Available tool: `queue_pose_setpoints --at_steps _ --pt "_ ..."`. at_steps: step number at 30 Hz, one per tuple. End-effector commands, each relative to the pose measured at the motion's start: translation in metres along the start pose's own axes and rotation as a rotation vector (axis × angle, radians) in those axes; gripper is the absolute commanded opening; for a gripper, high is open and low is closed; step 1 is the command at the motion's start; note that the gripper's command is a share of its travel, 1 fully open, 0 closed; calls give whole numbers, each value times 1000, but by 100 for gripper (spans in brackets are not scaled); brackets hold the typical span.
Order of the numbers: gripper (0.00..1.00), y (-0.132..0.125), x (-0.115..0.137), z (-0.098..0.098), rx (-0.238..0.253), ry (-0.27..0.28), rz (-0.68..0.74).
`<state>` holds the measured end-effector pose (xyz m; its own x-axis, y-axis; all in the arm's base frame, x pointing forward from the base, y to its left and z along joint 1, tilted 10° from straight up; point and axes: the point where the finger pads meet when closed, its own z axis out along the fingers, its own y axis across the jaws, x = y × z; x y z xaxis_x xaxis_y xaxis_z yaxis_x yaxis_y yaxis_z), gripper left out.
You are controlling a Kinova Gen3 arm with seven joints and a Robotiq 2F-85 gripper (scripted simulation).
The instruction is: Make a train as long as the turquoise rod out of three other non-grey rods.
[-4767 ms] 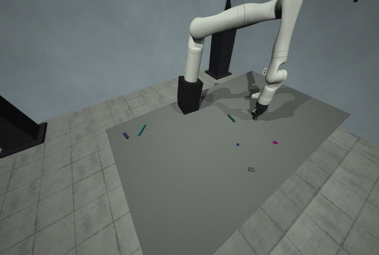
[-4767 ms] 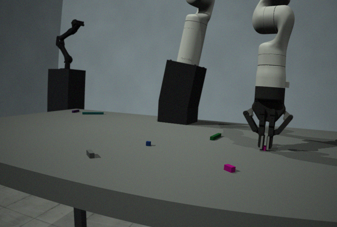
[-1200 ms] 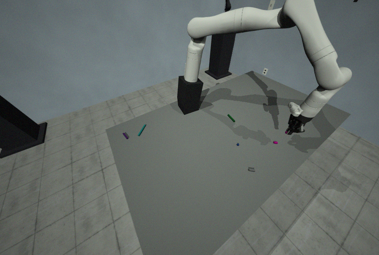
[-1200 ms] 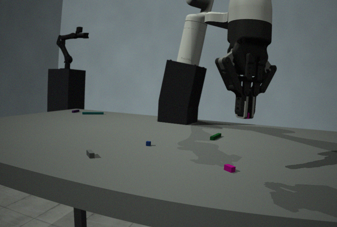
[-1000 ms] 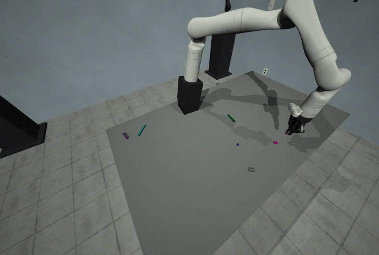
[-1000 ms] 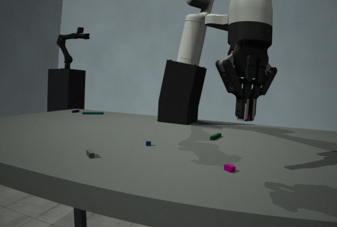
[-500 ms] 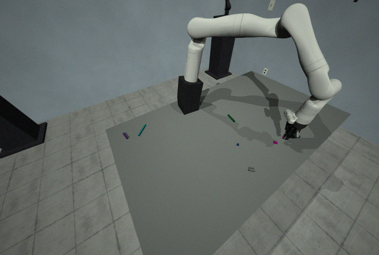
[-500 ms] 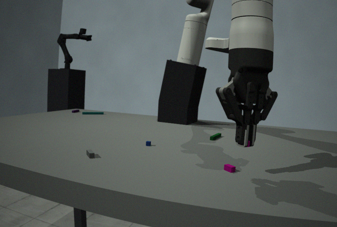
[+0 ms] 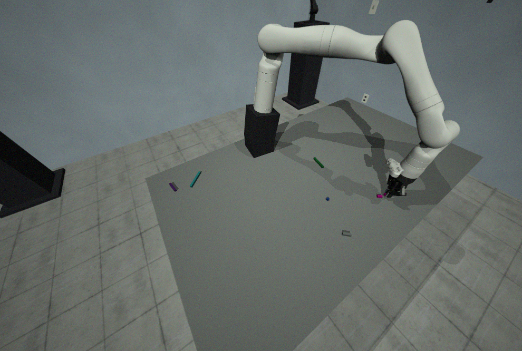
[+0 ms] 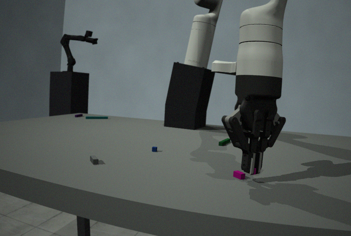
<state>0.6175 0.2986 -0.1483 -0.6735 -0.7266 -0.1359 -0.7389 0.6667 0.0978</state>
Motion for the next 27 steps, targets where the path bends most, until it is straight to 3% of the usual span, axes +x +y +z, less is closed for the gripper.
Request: queue_pose_setpoints --at_steps 1,27 --pt "5 -1 1 2 0 1 0" --pt "5 -1 1 2 0 1 0"
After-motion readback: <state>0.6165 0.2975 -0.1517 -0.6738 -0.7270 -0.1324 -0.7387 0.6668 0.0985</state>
